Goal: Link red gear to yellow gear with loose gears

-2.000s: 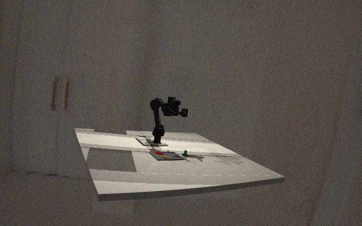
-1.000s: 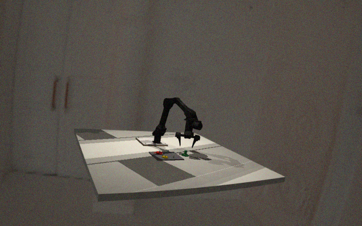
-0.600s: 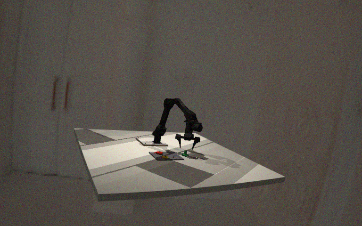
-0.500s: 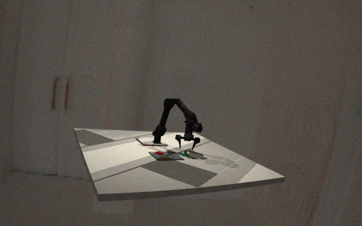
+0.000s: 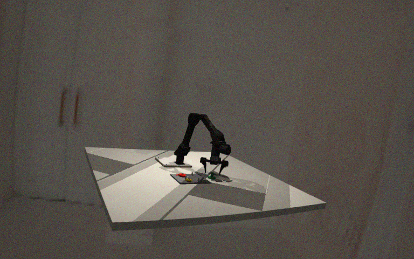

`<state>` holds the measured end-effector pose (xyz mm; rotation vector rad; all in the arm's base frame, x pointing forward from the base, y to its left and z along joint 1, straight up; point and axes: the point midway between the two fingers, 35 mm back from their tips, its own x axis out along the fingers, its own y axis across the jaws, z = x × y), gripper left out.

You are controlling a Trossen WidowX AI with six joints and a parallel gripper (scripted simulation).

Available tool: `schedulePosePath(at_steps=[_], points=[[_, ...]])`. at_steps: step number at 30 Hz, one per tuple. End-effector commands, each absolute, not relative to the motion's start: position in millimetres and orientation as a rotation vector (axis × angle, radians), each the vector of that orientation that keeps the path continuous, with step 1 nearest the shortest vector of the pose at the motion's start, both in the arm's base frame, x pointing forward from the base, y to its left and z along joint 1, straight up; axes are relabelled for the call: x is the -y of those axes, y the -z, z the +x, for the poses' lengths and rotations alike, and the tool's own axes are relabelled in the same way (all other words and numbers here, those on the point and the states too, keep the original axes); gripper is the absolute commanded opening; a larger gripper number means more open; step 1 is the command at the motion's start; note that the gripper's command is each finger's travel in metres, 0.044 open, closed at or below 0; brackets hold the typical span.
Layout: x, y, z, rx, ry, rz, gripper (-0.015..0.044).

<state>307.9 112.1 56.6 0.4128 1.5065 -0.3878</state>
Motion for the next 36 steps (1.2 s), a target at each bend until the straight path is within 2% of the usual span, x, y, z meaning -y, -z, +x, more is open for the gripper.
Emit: schedulePosePath(at_steps=[1,2,16,26,36], points=[[-112,-54,306,-1.514,0.391,0.415,0.044],[-112,-54,306,-1.514,0.391,0.415,0.044],[-112,-54,306,-1.514,0.391,0.415,0.0072],[-112,-54,306,-1.514,0.391,0.415,0.0],[-112,-73,309,-1.514,0.391,0.416,0.0]])
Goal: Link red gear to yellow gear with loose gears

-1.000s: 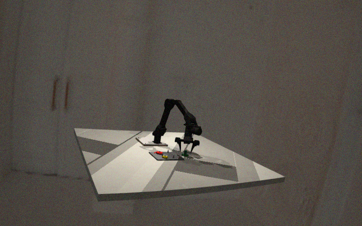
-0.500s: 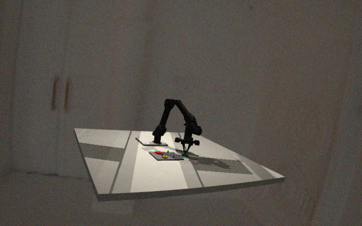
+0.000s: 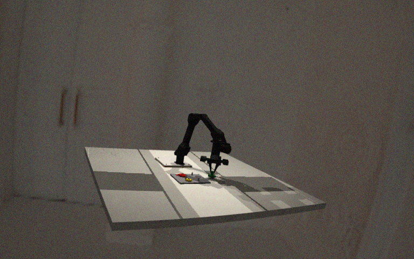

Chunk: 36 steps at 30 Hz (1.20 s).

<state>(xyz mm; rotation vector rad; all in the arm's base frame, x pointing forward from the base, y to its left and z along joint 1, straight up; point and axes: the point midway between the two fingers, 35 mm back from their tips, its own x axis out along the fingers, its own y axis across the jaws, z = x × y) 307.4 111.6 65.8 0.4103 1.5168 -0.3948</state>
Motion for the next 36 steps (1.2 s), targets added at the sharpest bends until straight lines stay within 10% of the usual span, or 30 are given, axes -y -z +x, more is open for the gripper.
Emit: schedulePosePath(at_steps=[1,36], points=[[-112,-75,310,-1.514,0.391,0.416,0.0],[-107,-153,308,-1.513,0.391,0.414,0.0]])
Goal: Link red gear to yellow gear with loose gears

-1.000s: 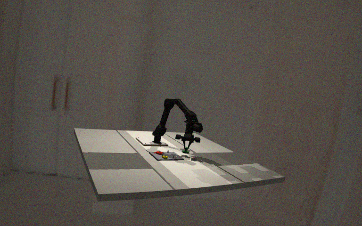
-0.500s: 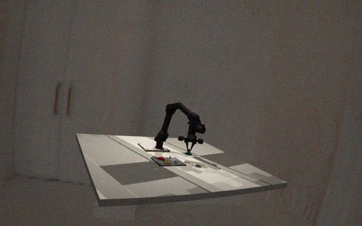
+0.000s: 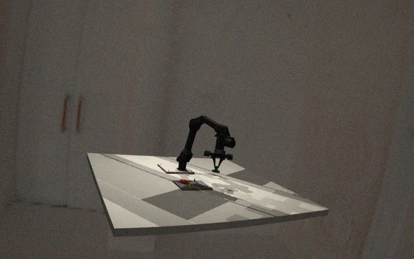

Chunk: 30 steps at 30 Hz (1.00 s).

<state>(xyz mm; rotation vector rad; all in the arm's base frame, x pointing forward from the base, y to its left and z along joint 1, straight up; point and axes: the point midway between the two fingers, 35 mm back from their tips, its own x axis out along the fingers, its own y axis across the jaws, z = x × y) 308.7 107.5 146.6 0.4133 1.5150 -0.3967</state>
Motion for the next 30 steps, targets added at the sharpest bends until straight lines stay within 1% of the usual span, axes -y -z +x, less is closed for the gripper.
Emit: schedulePosePath(at_steps=[1,20,30], points=[[-107,-155,308,-1.513,0.391,0.414,0.0],[-102,-196,298,-1.514,0.392,0.415,0.0],[-88,-192,305,-1.512,0.396,0.419,0.0]])
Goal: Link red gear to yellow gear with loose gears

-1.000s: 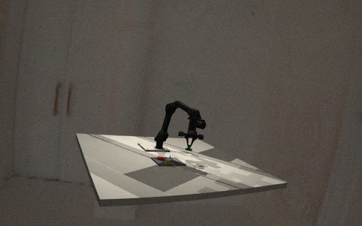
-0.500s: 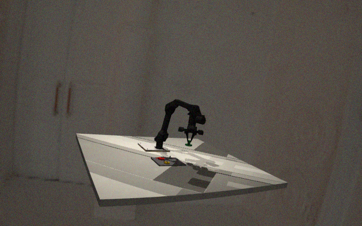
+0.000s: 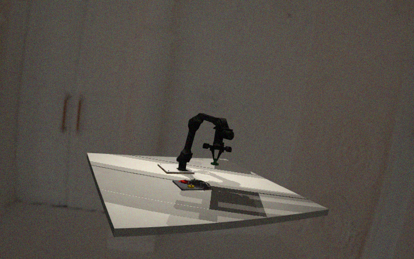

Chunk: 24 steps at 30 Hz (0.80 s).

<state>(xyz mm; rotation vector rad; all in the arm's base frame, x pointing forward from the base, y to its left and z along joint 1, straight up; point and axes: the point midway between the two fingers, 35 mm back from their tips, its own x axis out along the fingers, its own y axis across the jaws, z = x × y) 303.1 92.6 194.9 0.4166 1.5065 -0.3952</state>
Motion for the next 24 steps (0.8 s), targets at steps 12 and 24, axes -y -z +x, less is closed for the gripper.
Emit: schedulePosePath(at_steps=[12,24], points=[[-62,-180,315,-1.507,0.396,0.435,0.0],[-34,-167,324,-1.506,0.397,0.428,0.0]])
